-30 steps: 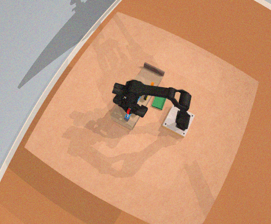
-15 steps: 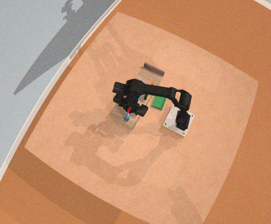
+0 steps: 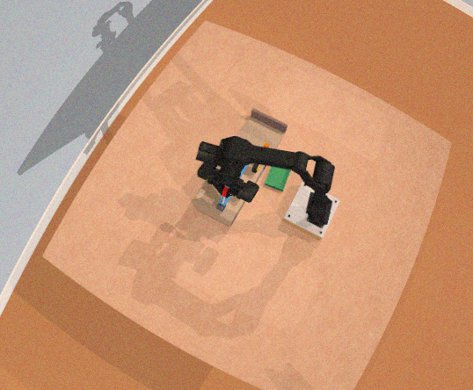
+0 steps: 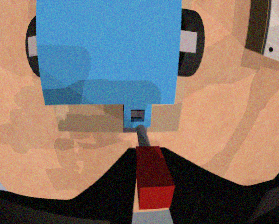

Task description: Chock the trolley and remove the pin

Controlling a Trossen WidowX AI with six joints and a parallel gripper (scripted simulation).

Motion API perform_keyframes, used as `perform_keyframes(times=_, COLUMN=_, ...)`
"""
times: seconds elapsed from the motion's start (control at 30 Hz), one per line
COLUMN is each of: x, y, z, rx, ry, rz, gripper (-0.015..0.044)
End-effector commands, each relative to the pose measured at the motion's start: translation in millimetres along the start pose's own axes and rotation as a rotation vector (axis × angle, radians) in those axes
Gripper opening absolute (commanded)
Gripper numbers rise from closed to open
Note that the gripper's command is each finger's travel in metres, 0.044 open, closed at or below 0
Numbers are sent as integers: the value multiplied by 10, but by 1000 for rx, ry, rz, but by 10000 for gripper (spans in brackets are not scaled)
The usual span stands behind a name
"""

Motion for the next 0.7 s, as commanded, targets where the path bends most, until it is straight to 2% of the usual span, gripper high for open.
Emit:
perform_keyframes(times=0.0, x=30, y=18, z=-40, rx=-7, ry=7, rz=-7, gripper=0)
perform_keyframes(times=0.67, x=245, y=2, z=-12, rx=-7, ry=9, rz=-7, gripper=0)
Point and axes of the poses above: the point midway between the two fingers, 35 mm back from their tips, its own z axis out along the fingers, its own y axis across the jaws, x = y × z, the point moved 1 cm from there along -z, back along the fingers, and after that the axes turned 3 degrees about z, right-handed, at the moved point
